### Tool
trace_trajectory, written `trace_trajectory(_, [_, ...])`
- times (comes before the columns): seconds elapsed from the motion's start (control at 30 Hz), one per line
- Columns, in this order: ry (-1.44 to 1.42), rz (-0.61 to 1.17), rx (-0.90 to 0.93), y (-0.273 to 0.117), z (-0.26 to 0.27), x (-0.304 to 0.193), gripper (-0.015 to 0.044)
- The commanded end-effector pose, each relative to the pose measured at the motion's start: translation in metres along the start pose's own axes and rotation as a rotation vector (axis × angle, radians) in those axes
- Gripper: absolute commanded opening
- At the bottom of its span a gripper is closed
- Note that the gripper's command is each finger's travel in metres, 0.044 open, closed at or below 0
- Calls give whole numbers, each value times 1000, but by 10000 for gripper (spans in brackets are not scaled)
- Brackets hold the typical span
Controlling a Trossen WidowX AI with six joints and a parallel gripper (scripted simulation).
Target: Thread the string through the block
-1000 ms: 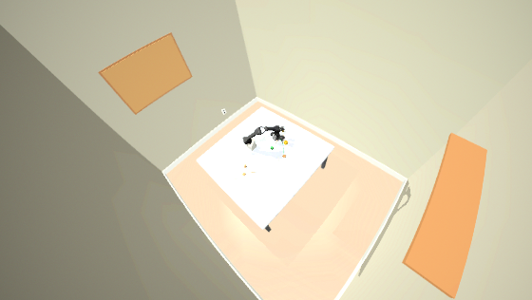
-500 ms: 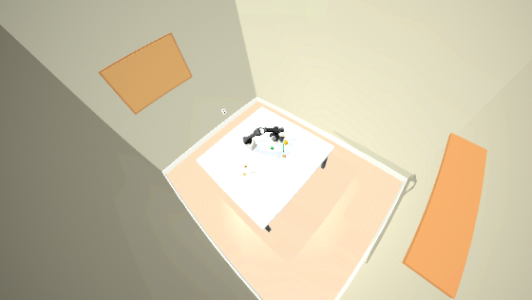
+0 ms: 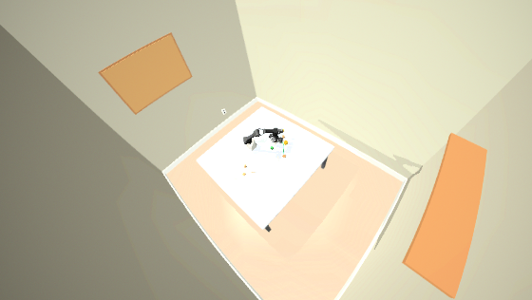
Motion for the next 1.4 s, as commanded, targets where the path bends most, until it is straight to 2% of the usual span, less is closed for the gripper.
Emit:
trace_trajectory(0.0, [-3, -1, 4, -1, 1, 7, 0])
trace_trajectory(1.37, [-2, 0, 2, -1, 5, 51, 0])
Point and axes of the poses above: the point midway between the two fingers, 35 mm back from their tips, its own y axis out along the fingers, its own z axis across the jaws, x = y × z, the point moved 6 cm from there along -y, back along the fingers, and after that the axes turned 8 degrees about y, right-handed, at the moved point
